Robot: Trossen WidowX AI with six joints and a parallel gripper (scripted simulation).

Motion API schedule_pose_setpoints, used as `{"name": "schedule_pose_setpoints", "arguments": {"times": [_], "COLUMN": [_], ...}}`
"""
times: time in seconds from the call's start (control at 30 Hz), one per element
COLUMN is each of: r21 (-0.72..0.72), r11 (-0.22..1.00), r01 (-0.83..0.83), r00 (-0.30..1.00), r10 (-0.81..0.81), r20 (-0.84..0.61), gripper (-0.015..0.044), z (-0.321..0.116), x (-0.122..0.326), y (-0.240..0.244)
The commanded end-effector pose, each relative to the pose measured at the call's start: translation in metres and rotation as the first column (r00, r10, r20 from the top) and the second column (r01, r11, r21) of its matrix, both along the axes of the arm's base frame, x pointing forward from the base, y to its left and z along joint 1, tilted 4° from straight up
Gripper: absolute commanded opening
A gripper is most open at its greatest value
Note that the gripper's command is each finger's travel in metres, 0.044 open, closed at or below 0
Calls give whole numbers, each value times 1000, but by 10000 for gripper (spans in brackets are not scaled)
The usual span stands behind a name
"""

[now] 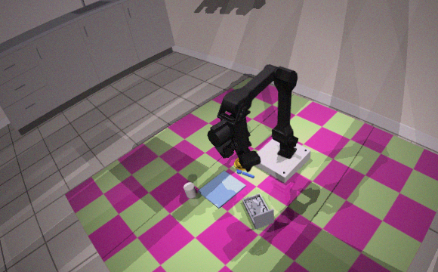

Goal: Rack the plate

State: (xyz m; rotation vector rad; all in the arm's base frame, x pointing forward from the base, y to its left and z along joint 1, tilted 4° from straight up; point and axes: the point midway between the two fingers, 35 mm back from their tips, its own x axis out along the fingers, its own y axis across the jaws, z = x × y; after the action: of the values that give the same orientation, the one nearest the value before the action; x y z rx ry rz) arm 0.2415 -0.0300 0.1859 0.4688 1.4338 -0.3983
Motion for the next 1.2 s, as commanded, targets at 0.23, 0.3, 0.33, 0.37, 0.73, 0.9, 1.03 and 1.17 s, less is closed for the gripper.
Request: {"name": "schedule_pose_setpoints", "arguments": {"times": [0.23,0.3,0.33,0.37,0.73,0.9,1.03,1.17], "r21": [163,186,197,207,251,231,197,147], "r11": [965,951,943,935,823,766,719,675], "r01": [-205,-247,-268,-290,-509,-600,-666,-723], "r00": [975,963,956,949,826,741,660,568], "r10": [187,220,236,252,385,424,447,461], "r20": [121,154,172,190,412,520,604,682], "gripper": [0,0,0,0,0,0,0,0], "z": [-35,-41,-45,-48,-76,-86,-93,-99], "x": [26,30,33,35,52,58,60,61], "y": [10,12,13,13,18,20,20,21]}}
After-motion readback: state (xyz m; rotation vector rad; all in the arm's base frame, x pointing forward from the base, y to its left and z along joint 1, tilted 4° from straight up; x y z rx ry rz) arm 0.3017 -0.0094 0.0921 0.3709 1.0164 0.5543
